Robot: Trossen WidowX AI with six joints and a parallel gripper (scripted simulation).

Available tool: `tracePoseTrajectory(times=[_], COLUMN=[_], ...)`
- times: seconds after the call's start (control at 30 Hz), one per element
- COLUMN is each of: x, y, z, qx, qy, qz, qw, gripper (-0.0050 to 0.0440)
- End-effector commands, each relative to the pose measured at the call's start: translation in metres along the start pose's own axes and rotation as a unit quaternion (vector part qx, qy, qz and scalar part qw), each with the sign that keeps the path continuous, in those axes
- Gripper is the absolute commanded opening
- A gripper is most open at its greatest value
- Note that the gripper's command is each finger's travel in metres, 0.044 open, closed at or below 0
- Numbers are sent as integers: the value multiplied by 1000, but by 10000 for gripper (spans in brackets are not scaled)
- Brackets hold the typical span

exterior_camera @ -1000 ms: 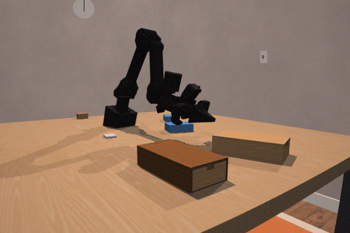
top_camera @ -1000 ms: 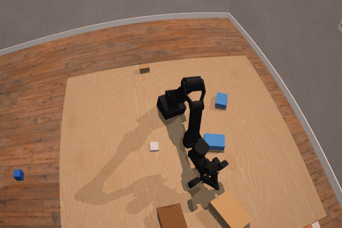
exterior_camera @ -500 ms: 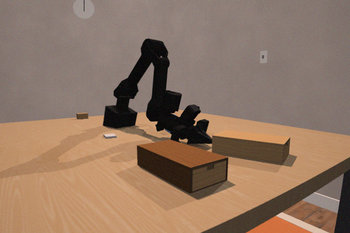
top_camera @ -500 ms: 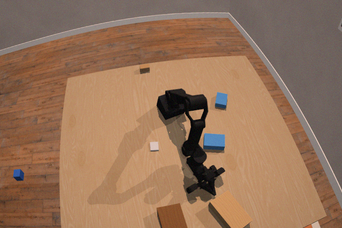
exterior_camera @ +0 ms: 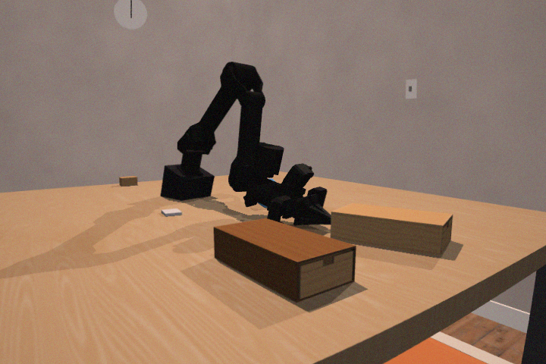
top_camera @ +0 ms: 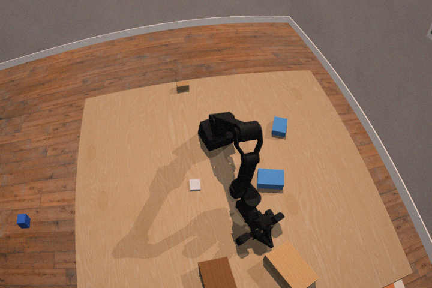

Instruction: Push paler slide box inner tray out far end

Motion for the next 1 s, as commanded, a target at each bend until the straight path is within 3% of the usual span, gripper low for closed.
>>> tracePoseTrajectory(times=[0.0,0.97], x=[9,13], y=[-2,-2], z=[-2,-28], qx=[-3,-2], qy=[-13,-10], qz=[4,4], qw=[1000,1000], gripper=[-50,-50])
Point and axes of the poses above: the point midway between the two fingers, 35 mm back from their tips, its own z axis back along the fingers, its own y axis across the jaws, x = y × z, the point moved 10 cm from there along z, back along the fingers, and after that the axes turned 11 degrees about z, right-handed, at the moved point
